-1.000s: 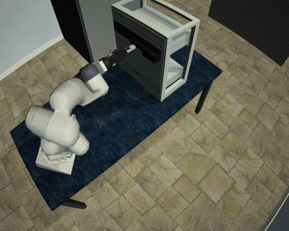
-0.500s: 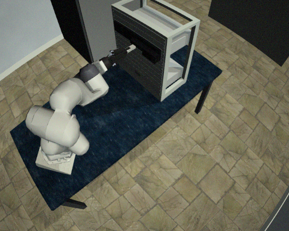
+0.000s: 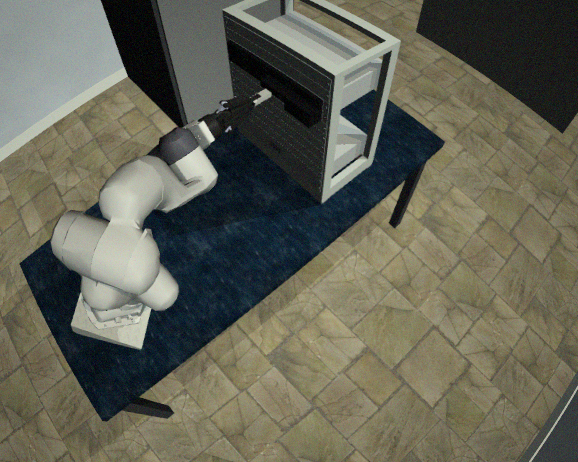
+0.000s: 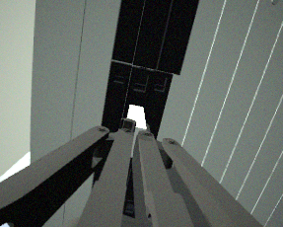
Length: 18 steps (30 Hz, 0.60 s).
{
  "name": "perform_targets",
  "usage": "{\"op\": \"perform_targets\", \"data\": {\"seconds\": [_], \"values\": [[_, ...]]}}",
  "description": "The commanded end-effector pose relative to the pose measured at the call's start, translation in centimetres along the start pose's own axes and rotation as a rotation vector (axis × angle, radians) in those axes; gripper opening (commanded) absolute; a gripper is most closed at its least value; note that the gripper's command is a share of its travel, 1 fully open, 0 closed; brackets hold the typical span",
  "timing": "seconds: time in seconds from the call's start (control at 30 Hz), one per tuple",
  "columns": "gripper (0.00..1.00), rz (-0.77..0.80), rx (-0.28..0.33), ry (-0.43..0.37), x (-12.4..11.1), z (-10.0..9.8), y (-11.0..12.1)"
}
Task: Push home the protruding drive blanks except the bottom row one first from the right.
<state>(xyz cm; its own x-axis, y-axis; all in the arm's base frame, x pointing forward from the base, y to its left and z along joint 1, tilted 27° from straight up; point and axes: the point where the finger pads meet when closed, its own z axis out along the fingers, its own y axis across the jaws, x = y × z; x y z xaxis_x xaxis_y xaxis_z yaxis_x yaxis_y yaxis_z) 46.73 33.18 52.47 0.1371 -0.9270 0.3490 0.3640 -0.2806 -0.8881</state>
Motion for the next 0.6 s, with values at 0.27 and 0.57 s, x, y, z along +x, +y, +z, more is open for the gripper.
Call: {"op": "perform_targets", "data": {"seconds": [0.27, 0.57], "values": [[0.0, -0.004, -0.002, 0.0, 0.07, 0.47, 0.11], [0.0, -0.004, -0.002, 0.0, 0.07, 0.47, 0.11]]}}
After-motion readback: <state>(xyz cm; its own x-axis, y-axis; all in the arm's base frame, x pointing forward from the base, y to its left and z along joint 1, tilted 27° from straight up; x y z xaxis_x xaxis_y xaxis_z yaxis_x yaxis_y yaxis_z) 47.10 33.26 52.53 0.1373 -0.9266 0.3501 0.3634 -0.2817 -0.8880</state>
